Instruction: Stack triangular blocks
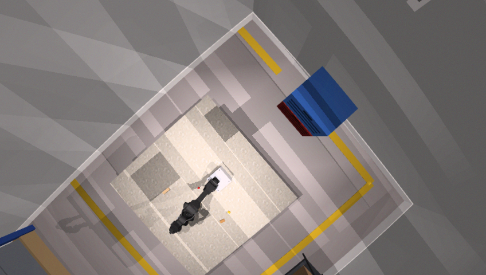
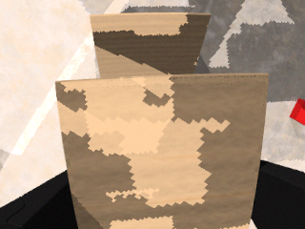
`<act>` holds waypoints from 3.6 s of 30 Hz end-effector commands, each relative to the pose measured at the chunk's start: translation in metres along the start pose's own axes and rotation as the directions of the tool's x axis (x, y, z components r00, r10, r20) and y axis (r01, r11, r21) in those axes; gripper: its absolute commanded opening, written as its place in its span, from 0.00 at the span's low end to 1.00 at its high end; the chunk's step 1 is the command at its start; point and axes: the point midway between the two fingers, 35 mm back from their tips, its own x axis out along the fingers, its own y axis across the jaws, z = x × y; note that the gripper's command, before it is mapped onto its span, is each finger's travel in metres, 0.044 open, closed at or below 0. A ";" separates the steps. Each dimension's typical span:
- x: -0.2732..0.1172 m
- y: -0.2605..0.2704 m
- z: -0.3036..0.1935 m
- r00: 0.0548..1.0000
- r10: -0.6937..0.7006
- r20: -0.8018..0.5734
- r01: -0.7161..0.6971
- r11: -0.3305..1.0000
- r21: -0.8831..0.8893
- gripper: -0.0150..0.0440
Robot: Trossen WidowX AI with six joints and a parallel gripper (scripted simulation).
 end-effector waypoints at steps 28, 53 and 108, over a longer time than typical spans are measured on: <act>0.038 -0.001 0.016 1.000 0.004 -0.002 -0.004 1.000 0.003 0.25; 0.040 -0.003 0.016 1.000 0.001 -0.005 -0.001 1.000 0.008 0.25; 0.060 -0.002 0.024 1.000 0.000 -0.004 0.000 1.000 0.009 0.25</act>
